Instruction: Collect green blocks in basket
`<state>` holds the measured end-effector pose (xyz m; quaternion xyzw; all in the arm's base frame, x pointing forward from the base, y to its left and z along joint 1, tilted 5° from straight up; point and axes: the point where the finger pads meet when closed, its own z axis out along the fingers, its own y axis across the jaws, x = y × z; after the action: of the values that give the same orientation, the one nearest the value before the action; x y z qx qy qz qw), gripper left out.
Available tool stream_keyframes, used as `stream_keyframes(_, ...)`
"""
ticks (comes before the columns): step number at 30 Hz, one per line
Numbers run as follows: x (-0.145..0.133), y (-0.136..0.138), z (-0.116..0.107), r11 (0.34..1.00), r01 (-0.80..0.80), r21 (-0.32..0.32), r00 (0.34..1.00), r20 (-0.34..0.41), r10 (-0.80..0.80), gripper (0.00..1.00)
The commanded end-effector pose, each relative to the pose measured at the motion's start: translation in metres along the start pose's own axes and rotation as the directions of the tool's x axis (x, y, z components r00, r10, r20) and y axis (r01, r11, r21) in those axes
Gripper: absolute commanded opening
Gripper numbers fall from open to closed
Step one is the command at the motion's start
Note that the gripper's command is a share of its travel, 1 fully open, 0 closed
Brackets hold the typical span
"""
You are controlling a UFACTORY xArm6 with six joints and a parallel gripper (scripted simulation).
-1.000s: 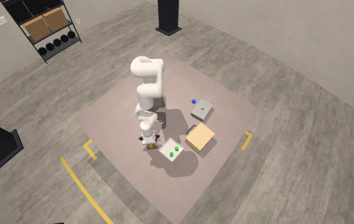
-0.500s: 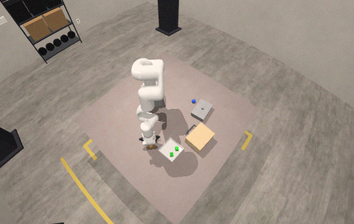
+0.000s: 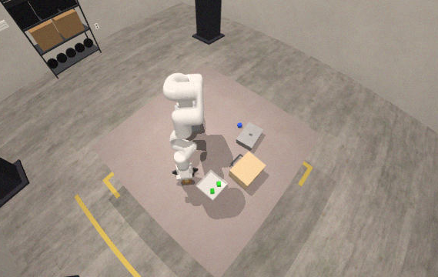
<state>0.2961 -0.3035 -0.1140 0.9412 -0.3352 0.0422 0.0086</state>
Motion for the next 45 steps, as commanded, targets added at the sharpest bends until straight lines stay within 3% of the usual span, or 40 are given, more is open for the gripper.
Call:
stream_keyframes(1, 0.0014, 0.0001, -0.0006, 1.000, 0.000, 0.001, 1.000, -0.004, 0.000, 0.90)
stream_keyframes(29, 0.0014, 0.0001, -0.0006, 1.000, 0.000, 0.001, 1.000, -0.004, 0.000, 0.90)
stream_keyframes(30, 0.0014, 0.0001, -0.0006, 1.000, 0.000, 0.001, 1.000, -0.004, 0.000, 0.62)
stream_keyframes(45, 0.0014, 0.0001, -0.0006, 1.000, 0.000, 0.001, 1.000, -0.004, 0.000, 0.62)
